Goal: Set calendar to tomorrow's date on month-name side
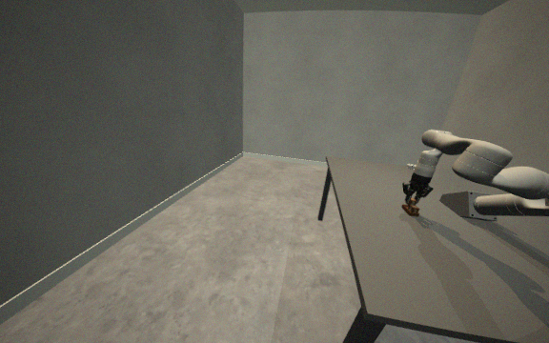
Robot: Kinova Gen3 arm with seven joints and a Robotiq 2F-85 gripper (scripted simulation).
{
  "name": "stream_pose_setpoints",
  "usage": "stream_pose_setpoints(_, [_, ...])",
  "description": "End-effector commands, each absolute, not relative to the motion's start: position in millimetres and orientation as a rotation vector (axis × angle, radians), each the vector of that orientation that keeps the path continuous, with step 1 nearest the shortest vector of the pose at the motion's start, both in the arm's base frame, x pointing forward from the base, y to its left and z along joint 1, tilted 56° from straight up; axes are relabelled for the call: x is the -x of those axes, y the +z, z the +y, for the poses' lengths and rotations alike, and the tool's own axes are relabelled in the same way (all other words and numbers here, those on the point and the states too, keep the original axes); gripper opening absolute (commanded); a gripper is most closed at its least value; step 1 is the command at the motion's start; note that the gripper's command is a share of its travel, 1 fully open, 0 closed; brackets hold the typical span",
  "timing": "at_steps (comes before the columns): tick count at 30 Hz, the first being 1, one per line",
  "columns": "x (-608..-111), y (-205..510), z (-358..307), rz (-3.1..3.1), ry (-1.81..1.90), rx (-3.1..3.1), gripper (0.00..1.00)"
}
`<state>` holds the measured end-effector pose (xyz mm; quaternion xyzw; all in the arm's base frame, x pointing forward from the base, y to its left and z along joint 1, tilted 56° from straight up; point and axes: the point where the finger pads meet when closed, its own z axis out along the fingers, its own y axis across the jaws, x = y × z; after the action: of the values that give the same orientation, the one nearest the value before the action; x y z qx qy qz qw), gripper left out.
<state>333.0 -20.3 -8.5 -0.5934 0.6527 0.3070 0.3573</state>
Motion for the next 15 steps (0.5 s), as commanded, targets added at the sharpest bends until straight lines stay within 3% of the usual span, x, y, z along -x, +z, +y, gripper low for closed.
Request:
stream_pose_setpoints(1, [-332.8, -9.8, -18.1, 1.685, 0.794, 1.532, 0.28])
stream_pose_setpoints(15, [-333.5, -14.1, -11.8, 1.685, 0.794, 1.532, 0.28])
